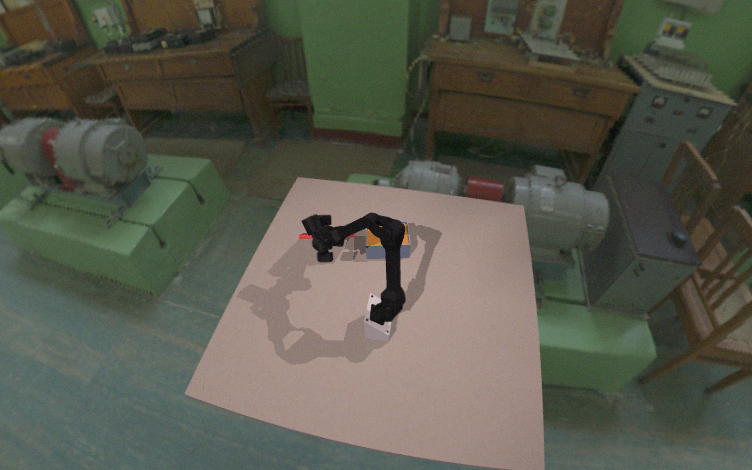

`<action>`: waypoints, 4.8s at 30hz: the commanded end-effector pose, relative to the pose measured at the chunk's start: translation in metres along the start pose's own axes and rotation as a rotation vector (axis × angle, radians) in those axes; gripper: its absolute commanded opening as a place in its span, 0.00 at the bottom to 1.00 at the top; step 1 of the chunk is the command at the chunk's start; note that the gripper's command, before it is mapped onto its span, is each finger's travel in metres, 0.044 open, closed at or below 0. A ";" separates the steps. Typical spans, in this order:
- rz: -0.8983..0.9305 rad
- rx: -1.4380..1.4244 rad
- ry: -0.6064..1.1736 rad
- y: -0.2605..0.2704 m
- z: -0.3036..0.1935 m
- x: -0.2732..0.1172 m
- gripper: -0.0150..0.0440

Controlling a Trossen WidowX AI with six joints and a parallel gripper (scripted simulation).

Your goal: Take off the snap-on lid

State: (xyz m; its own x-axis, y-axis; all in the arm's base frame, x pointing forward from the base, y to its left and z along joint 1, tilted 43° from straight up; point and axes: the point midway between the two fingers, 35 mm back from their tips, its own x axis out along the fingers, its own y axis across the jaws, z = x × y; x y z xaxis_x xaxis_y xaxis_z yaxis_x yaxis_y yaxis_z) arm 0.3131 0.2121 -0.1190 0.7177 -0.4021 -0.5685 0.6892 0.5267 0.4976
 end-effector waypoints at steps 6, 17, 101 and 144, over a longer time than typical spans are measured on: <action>0.004 0.000 0.001 -0.005 0.000 0.004 0.25; 0.004 0.000 0.001 -0.011 0.000 0.010 0.25; 0.005 -0.001 -0.001 -0.063 0.001 0.054 0.25; 0.004 -0.002 -0.001 -0.081 0.001 0.047 1.00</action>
State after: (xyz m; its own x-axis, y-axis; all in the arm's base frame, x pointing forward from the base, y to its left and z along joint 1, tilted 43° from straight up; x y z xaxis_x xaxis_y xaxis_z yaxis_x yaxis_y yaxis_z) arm 0.2984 0.1506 -0.1870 0.7198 -0.3994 -0.5678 0.6867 0.5298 0.4978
